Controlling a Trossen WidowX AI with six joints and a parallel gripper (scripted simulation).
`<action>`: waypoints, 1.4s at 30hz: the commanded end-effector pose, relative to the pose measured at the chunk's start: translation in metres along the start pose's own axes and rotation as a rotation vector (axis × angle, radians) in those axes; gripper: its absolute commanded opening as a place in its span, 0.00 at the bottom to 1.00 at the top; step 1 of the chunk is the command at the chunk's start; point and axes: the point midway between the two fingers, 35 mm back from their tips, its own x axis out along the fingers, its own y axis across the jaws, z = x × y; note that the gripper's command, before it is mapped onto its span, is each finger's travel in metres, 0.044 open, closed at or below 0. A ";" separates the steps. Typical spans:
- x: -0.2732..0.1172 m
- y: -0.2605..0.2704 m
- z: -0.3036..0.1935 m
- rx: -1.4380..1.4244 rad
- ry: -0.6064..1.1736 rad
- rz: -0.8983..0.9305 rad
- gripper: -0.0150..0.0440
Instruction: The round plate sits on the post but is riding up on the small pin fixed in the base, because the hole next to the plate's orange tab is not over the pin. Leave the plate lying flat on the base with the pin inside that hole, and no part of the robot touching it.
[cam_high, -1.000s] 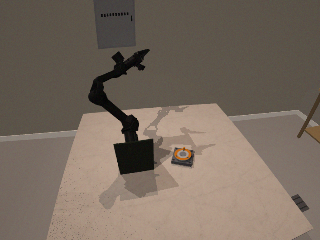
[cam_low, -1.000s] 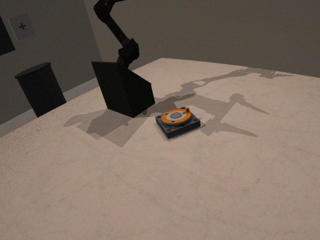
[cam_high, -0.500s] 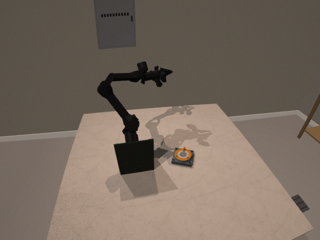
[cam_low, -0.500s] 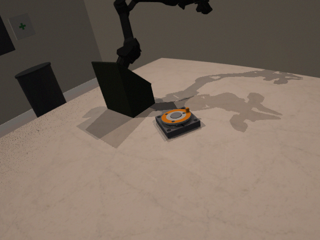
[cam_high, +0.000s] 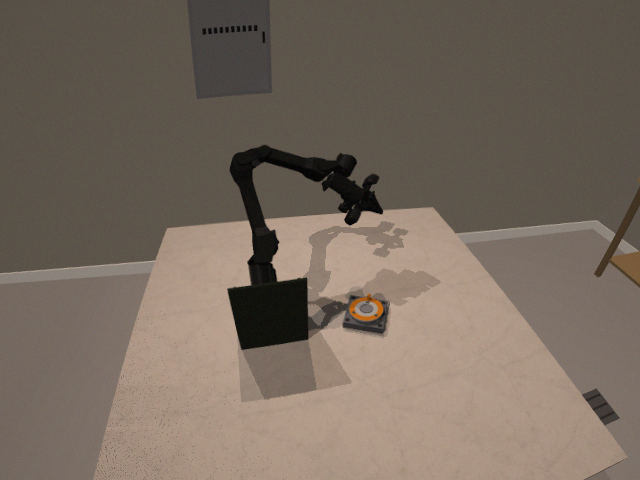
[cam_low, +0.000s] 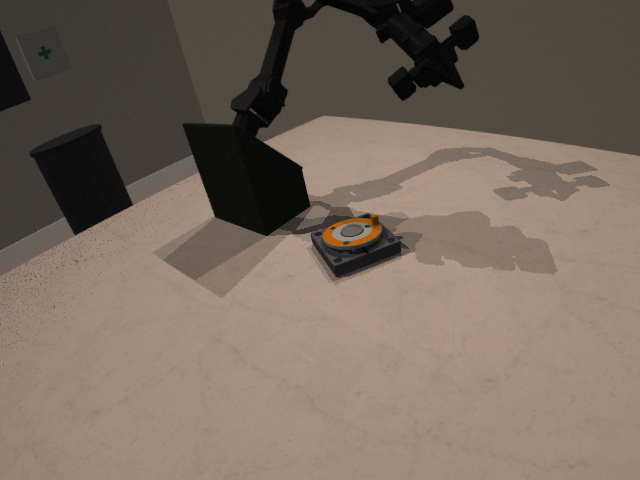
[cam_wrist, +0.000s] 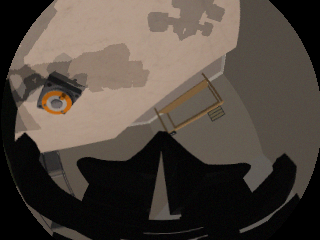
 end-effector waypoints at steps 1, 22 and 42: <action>0.038 0.064 -0.014 0.391 -0.056 0.271 0.25; 0.063 0.229 -0.029 1.942 0.210 1.188 0.25; 0.090 0.253 0.002 1.943 0.208 1.190 0.25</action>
